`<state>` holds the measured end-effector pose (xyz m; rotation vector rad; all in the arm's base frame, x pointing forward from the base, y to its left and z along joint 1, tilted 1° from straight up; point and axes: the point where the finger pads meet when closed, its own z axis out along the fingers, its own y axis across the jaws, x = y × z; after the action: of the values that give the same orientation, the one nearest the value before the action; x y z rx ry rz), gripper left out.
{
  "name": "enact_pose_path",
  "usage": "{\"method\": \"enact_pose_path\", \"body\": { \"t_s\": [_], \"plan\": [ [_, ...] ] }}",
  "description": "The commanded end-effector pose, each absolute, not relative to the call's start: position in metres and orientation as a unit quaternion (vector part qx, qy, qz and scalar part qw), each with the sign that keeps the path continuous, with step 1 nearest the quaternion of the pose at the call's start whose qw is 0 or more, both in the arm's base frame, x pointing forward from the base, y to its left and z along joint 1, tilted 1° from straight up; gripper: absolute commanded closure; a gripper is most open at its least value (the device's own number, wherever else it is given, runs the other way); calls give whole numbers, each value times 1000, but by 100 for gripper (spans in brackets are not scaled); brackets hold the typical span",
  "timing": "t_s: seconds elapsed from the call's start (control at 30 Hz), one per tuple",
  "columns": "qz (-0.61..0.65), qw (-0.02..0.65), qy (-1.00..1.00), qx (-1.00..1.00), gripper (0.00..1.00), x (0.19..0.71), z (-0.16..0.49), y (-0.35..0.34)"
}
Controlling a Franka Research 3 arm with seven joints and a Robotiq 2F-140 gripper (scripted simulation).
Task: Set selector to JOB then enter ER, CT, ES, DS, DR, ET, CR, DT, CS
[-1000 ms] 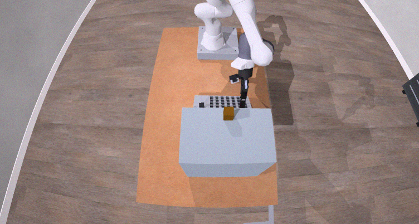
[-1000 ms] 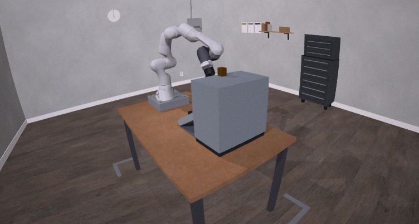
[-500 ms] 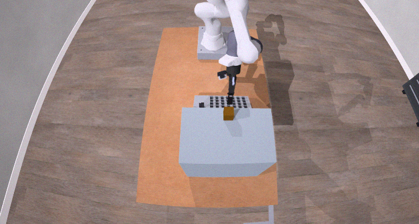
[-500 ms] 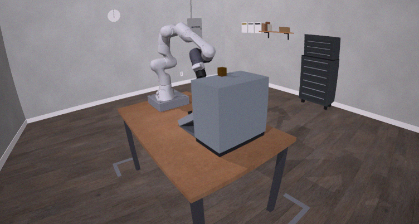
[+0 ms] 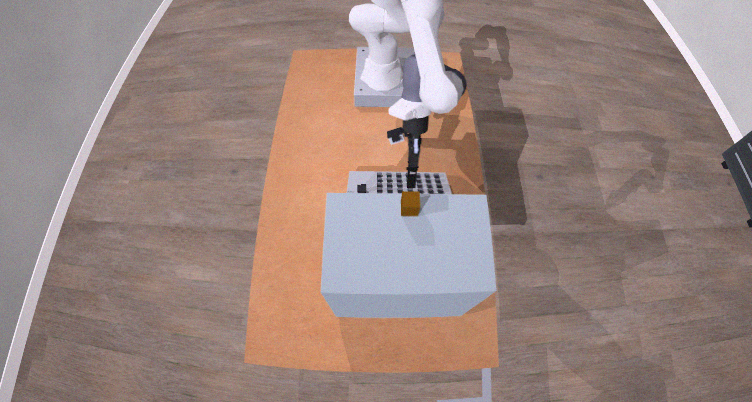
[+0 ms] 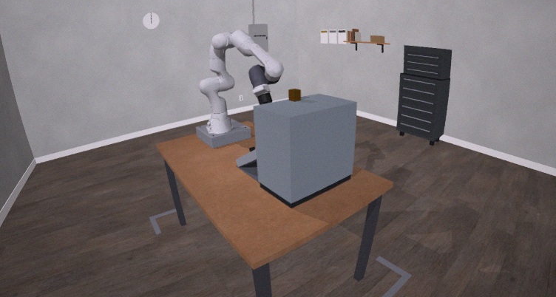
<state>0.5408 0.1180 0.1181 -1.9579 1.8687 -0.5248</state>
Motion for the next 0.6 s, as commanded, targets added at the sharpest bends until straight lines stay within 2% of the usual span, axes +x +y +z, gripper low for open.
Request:
{"method": "enact_pose_path", "body": {
  "t_s": [0.0,0.57],
  "plan": [
    [-186,194,662,-699,90,544,116,120],
    [-186,194,662,-699,90,552,102,121]
  ]
}}
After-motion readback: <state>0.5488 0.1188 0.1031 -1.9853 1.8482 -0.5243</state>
